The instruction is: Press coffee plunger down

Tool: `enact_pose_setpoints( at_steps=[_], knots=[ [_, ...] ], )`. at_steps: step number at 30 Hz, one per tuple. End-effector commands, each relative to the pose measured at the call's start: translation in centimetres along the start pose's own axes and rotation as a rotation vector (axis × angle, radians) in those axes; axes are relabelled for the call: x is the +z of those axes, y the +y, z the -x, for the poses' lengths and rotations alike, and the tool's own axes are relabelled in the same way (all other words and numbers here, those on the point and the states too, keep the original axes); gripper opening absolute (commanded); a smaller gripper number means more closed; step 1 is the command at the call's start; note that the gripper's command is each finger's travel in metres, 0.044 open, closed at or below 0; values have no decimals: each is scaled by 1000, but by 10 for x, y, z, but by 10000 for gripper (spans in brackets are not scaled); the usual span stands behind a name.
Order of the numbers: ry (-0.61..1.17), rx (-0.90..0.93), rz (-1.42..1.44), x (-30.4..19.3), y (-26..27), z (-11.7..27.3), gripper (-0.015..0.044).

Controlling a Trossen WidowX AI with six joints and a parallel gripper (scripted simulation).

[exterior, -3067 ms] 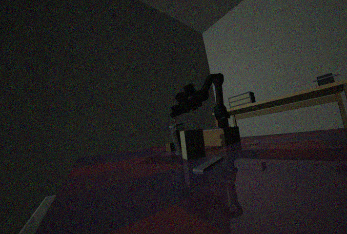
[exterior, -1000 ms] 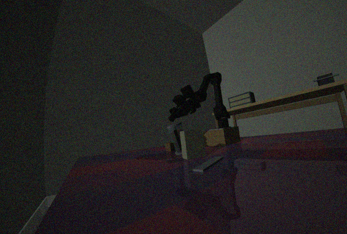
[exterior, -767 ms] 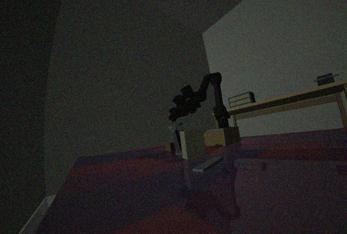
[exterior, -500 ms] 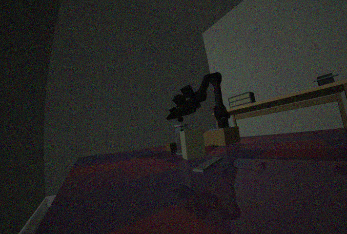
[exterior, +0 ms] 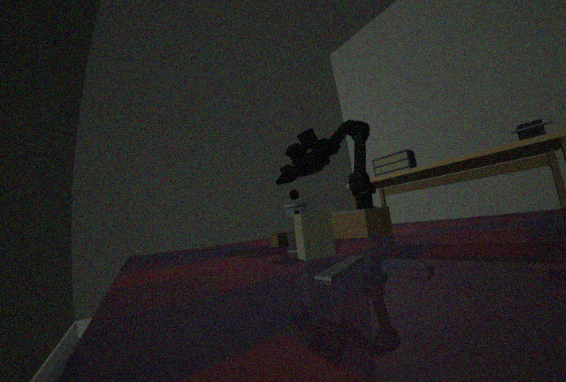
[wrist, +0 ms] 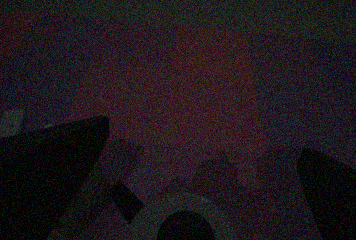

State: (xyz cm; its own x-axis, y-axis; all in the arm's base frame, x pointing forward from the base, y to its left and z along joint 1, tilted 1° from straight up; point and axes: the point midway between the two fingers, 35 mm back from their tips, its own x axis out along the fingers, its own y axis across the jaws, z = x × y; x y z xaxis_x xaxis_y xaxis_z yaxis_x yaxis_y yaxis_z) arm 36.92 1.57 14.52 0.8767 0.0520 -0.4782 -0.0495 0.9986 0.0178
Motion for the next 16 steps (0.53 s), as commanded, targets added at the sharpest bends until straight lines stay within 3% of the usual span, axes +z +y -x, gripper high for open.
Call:
enact_pose_setpoints(
  at_steps=[1, 16],
  knots=[
    [-1, 2, -2, 15, -1, 36, 440],
    [0, 2, -3, 13, -1, 40, 440]
  ],
)
